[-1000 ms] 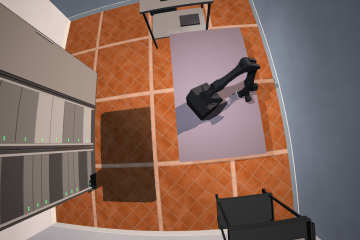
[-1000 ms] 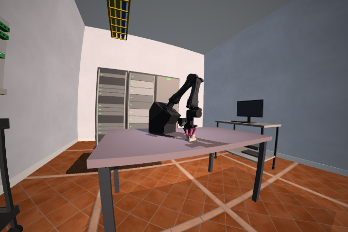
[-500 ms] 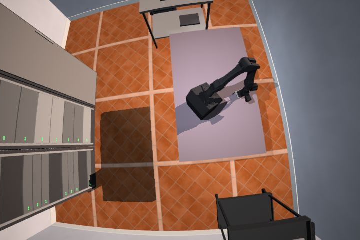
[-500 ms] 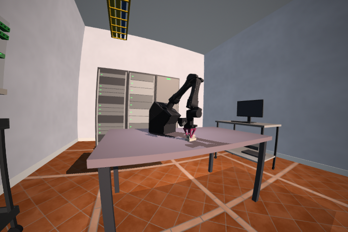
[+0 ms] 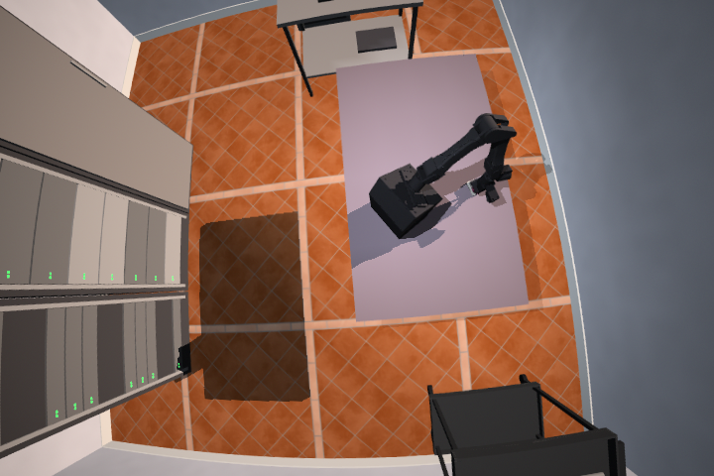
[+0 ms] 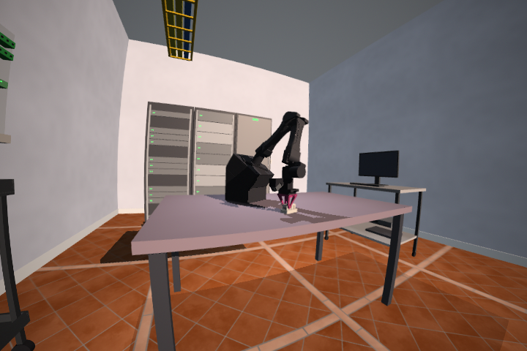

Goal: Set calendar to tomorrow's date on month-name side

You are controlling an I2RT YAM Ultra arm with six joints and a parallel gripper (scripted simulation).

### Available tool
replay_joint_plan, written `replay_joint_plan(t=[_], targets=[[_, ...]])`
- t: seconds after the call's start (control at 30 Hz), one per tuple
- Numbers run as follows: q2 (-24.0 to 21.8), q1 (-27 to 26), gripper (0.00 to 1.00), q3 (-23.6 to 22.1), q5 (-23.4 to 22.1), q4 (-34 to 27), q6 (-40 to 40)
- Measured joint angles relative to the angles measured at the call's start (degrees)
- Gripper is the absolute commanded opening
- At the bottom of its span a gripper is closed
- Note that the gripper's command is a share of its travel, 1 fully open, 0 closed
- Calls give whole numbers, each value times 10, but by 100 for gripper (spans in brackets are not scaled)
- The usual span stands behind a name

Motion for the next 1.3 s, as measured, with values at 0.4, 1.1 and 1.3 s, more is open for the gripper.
replay_joint_plan(t=[0.4, 1.1, 1.3], targets=[[0, 0, 43, 0, 0, 0, 0], [0, 0, 47, 0, 0, -2, 0], [-35, -8, 47, -11, -2, -30, -7]])
